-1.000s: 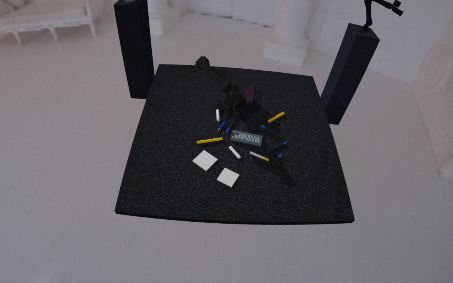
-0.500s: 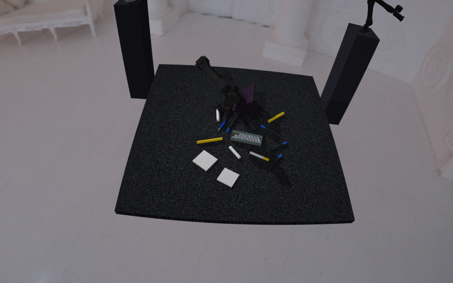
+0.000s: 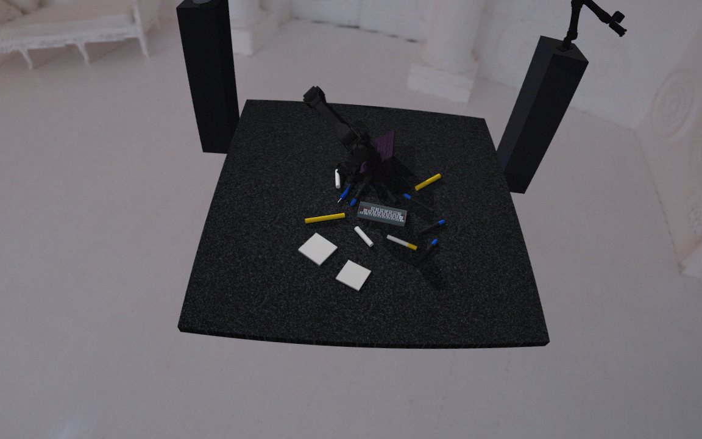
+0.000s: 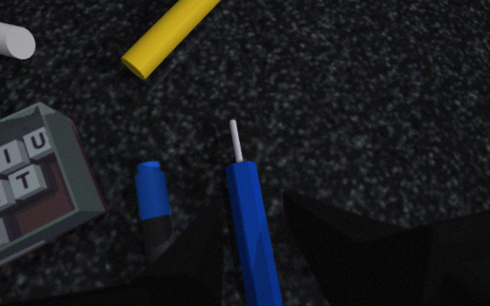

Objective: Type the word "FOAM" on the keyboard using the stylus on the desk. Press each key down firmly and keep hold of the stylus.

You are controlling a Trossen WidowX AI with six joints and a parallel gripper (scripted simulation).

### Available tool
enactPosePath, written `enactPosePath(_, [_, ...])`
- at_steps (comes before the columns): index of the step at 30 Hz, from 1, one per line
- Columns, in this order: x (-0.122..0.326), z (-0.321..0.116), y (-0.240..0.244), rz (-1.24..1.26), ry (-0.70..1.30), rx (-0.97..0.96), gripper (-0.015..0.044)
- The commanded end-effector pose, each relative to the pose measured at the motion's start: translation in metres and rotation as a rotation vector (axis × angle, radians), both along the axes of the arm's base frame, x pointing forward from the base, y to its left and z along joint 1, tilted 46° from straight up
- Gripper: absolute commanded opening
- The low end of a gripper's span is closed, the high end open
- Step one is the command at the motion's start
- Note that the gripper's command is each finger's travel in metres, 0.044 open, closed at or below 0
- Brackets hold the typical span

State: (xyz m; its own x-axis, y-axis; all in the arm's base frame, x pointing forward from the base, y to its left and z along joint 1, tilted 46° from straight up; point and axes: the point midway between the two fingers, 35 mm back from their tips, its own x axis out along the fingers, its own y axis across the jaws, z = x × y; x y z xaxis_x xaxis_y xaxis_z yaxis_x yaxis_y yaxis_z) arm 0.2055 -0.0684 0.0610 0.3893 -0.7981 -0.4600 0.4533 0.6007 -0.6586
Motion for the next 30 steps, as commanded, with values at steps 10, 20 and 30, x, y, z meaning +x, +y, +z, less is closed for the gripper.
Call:
enactPosePath(10, [-0.002, -0.007, -0.006, 0.002, 0.009, 0.001, 0.015])
enactPosePath(20, [-0.003, -0.011, -0.01, 0.002, 0.008, 0.001, 0.015])
enactPosePath(30, [-0.003, -0.016, -0.015, 0.002, 0.008, 0.001, 0.015])
